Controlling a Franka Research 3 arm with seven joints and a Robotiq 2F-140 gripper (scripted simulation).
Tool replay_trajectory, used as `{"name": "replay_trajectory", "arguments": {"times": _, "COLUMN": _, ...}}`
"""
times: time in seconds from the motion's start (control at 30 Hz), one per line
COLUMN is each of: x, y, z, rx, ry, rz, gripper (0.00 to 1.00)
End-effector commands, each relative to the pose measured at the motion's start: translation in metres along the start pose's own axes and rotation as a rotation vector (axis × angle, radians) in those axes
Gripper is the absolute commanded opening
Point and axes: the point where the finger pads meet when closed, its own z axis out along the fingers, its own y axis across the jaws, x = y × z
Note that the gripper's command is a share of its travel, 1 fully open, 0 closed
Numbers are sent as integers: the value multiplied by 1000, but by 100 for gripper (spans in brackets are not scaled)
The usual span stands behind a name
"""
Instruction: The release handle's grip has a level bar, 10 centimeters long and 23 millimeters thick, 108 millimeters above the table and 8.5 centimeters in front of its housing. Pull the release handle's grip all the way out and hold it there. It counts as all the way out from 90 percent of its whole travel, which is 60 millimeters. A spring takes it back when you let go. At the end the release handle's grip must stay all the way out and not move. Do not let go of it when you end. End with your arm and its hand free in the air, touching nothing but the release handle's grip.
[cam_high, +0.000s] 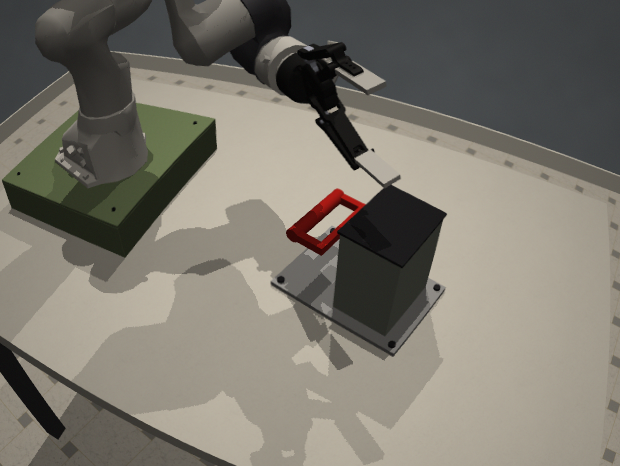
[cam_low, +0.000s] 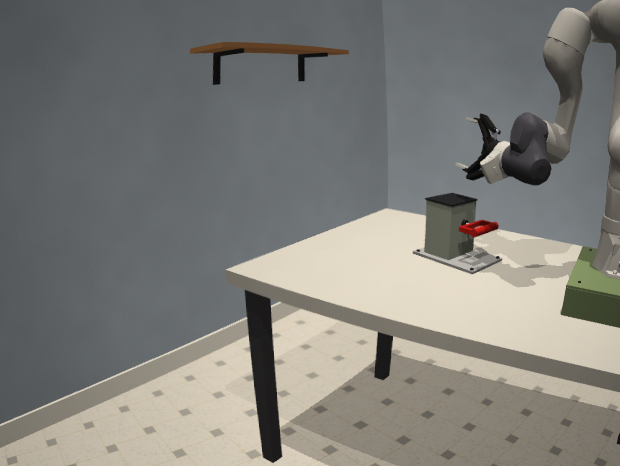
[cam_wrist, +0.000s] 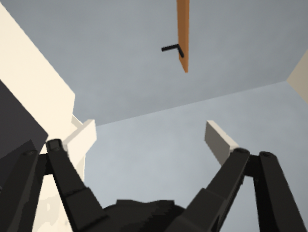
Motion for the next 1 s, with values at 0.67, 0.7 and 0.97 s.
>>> {"name": "replay_trajectory", "arguments": {"times": 0.67, "x": -12, "y": -1, "z": 2, "rx": 8, "ry": -45, "rz": 20, "gripper": 100}}
{"name": "replay_trajectory", "arguments": {"times": 0.7, "x": -22, "y": -2, "z": 2, "rx": 15, "ry": -83, "rz": 37, "gripper": 100}}
{"name": "replay_trajectory", "arguments": {"times": 0.97, "x": -101, "y": -17, "z": -7, "rx": 72, "ry": -415, "rz": 212, "gripper": 100}}
